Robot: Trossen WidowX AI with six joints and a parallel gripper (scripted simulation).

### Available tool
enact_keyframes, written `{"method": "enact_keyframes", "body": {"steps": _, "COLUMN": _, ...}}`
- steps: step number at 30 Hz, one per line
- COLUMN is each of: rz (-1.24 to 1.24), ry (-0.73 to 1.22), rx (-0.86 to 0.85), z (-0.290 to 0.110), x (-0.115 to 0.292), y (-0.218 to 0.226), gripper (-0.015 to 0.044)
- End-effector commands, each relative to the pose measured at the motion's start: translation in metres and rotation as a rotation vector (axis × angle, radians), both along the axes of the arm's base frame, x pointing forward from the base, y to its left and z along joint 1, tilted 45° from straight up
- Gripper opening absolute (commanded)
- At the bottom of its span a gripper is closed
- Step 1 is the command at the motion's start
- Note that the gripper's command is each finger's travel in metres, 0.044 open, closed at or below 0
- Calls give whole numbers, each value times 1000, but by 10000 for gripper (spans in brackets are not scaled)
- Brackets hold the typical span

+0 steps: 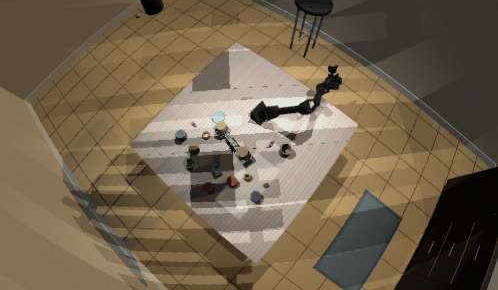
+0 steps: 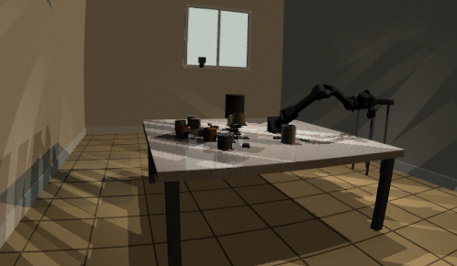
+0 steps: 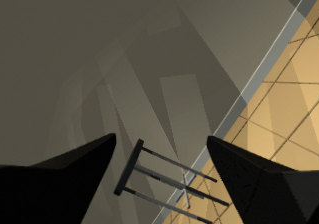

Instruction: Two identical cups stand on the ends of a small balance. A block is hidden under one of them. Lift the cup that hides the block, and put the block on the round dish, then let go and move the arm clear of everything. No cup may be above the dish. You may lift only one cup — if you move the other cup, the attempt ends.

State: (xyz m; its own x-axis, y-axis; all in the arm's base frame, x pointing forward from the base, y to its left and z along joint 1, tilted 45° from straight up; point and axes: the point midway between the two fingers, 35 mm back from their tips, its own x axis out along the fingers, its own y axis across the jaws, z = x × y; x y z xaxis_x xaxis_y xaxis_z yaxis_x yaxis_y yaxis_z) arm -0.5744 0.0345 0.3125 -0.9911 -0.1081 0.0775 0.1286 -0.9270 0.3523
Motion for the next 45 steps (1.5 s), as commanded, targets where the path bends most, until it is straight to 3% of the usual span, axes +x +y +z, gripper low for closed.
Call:
{"method": "enact_keyframes", "body": {"steps": 1, "rz": -1, "ry": 0, "rx": -1, "z": 0, "x": 0, "y": 1, "gripper": 426}}
{"method": "enact_keyframes", "body": {"steps": 10, "rz": -92, "ry": -7, "rx": -35, "z": 8, "x": 12, "y": 55, "gripper": 440}}
{"method": "enact_keyframes", "body": {"steps": 18, "rz": -228, "ry": -67, "rx": -8, "z": -2, "x": 38, "y": 137, "gripper": 440}}
{"method": "enact_keyframes", "body": {"steps": 30, "rz": -476, "ry": 30, "rx": -4, "z": 58, "x": 122, "y": 238, "gripper": 440}}
{"method": "enact_keyframes", "body": {"steps": 45, "rz": -766, "ry": 148, "rx": 45, "z": 121, "x": 243, "y": 317, "gripper": 440}}
